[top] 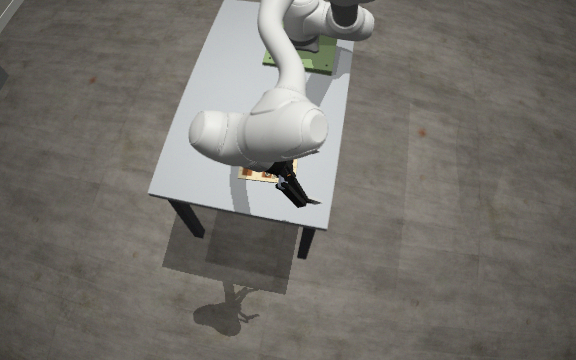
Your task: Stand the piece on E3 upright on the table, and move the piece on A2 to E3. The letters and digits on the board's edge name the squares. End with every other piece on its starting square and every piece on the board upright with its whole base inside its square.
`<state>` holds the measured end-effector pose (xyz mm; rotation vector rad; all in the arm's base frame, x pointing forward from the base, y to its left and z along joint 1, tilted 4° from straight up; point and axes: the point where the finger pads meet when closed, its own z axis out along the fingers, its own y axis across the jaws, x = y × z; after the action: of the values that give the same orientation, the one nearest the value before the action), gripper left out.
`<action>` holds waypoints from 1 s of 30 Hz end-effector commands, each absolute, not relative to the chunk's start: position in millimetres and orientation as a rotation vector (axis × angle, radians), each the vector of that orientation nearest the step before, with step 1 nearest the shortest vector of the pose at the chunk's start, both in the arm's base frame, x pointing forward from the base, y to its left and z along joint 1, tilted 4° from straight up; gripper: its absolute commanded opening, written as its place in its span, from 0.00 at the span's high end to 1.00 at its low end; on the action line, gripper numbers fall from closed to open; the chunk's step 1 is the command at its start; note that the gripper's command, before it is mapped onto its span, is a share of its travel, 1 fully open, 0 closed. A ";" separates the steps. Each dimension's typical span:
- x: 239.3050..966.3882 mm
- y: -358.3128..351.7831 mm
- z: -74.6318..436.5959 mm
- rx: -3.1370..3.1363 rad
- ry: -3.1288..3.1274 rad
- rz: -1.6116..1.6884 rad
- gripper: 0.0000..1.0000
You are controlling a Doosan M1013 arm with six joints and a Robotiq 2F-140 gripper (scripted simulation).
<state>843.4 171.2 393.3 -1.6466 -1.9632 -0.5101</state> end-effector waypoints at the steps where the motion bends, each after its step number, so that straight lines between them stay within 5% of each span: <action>1: 843.3 171.2 393.6 -1.646 -1.963 -0.510 0.00; 21: 840.6 171.5 390.3 -1.617 -1.981 -0.494 0.00; 30: 796.9 172.3 335.7 -1.085 -2.225 -0.207 0.00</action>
<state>809.3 171.7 351.4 -1.2433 -2.1595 -0.2966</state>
